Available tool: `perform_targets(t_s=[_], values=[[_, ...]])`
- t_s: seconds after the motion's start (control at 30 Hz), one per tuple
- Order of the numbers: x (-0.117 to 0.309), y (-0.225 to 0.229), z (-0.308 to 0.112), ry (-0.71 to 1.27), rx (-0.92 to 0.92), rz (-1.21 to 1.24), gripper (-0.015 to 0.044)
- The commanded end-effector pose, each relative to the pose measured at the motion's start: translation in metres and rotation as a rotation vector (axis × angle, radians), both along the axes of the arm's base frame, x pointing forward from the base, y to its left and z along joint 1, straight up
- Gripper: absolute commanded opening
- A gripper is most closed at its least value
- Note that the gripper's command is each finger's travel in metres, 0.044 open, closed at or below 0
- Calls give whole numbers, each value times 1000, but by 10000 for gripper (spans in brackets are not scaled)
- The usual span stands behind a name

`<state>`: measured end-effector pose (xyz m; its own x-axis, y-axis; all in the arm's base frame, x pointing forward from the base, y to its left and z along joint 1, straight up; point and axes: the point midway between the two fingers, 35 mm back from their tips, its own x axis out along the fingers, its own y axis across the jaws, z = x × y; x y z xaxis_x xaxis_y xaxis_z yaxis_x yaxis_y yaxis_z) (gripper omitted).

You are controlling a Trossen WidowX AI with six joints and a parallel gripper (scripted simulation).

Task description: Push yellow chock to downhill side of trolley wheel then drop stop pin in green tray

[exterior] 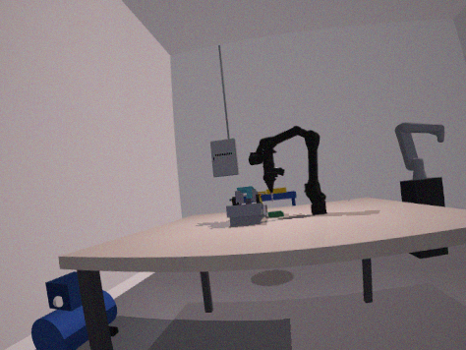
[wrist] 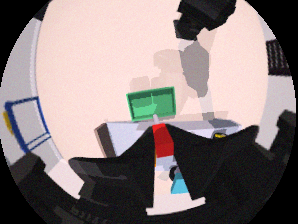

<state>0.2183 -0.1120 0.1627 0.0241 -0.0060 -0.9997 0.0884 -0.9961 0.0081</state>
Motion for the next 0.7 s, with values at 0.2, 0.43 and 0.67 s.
perform_targets(t_s=[0.2,0.43,0.67], values=[[-8,-1,-10,3,-30,-8,0],[-6,-6,-27,-7,-145,-10,0],[-4,-18,-49,-11,-178,-11,0]])
